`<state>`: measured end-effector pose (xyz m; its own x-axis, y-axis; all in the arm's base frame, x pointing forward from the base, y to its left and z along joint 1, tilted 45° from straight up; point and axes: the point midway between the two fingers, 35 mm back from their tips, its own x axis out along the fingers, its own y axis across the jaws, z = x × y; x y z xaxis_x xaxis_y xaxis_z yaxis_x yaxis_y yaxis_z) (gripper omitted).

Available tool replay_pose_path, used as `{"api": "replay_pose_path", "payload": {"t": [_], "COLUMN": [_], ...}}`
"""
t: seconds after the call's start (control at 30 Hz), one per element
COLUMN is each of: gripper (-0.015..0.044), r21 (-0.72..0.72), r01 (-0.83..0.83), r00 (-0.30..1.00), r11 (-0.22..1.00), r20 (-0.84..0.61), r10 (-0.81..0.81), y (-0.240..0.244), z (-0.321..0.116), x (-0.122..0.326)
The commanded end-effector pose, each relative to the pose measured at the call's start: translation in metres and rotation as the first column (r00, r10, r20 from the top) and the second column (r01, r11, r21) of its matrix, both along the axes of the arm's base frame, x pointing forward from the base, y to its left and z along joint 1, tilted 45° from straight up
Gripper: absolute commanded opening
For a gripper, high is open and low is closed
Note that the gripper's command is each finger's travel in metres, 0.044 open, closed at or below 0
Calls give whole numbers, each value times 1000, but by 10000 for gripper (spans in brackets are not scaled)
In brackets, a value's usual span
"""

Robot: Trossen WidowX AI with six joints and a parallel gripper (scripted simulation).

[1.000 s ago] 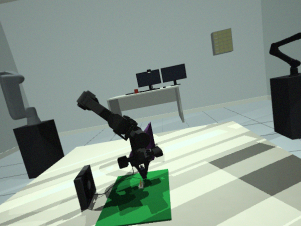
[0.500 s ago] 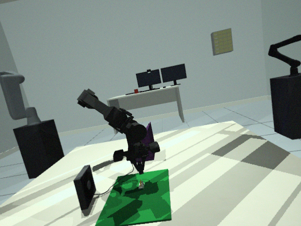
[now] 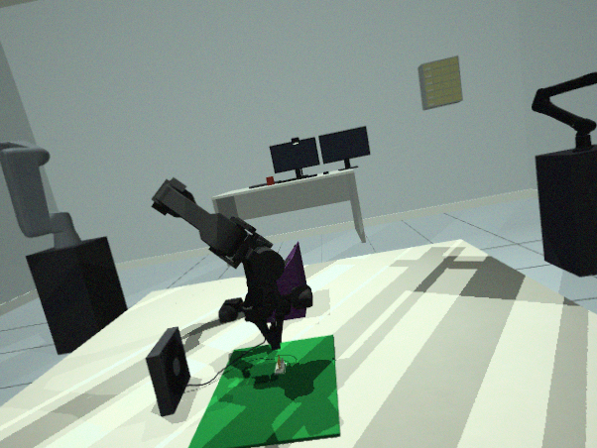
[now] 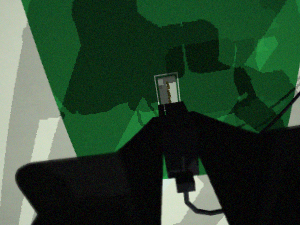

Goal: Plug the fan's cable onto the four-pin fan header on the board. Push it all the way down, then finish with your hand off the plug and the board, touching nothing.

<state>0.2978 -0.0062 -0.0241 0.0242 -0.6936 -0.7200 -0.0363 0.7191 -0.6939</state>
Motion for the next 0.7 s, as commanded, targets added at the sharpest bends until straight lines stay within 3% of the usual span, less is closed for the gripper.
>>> {"api": "replay_pose_path", "payload": {"t": [0.0, 0.67], "gripper": [0, 0], "r21": [-5, -5], "r01": [5, 7], "r00": [1000, 1000], "r11": [1000, 1000], "r20": [5, 7], "r10": [-5, -7], "y": [0, -1], "z": [1, 1], "x": [2, 8]}}
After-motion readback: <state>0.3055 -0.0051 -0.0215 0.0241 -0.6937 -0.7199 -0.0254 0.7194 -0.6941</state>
